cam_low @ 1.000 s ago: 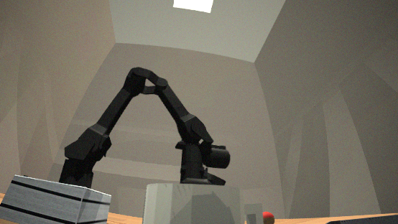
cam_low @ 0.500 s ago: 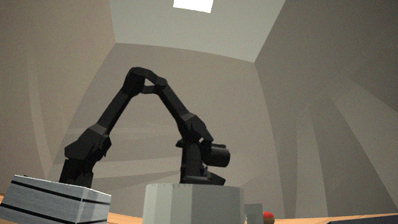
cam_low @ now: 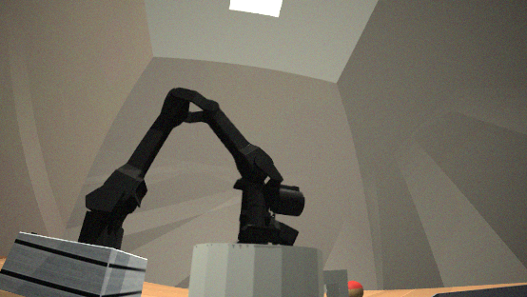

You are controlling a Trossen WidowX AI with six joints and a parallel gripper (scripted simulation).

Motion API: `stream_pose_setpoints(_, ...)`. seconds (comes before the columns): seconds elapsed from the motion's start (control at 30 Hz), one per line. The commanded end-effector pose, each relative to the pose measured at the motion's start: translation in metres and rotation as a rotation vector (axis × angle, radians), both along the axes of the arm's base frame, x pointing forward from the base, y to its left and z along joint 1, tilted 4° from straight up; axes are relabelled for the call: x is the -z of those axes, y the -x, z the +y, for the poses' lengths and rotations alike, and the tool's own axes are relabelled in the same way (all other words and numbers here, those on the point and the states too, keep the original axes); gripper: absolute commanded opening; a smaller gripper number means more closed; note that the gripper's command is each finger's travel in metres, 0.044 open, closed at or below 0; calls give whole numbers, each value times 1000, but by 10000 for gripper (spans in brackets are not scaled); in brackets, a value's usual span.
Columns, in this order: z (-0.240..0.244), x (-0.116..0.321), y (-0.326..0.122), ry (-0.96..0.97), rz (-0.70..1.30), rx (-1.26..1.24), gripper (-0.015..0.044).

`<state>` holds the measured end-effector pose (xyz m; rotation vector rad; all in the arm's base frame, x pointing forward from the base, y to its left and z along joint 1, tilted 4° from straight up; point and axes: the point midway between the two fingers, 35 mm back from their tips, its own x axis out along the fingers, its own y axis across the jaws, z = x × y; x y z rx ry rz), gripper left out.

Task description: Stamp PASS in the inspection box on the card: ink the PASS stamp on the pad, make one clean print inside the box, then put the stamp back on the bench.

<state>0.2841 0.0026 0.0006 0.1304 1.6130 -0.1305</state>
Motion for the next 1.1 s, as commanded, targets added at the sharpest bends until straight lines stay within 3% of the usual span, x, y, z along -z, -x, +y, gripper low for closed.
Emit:
stream_pose_setpoints(0.0,-1,-9,-3,4,-12,1,0)
stream_pose_setpoints(0.67,-2,-37,-3,4,-12,-2,0)
stream_pose_setpoints(1.07,-56,-38,5,0,-15,-202,0)
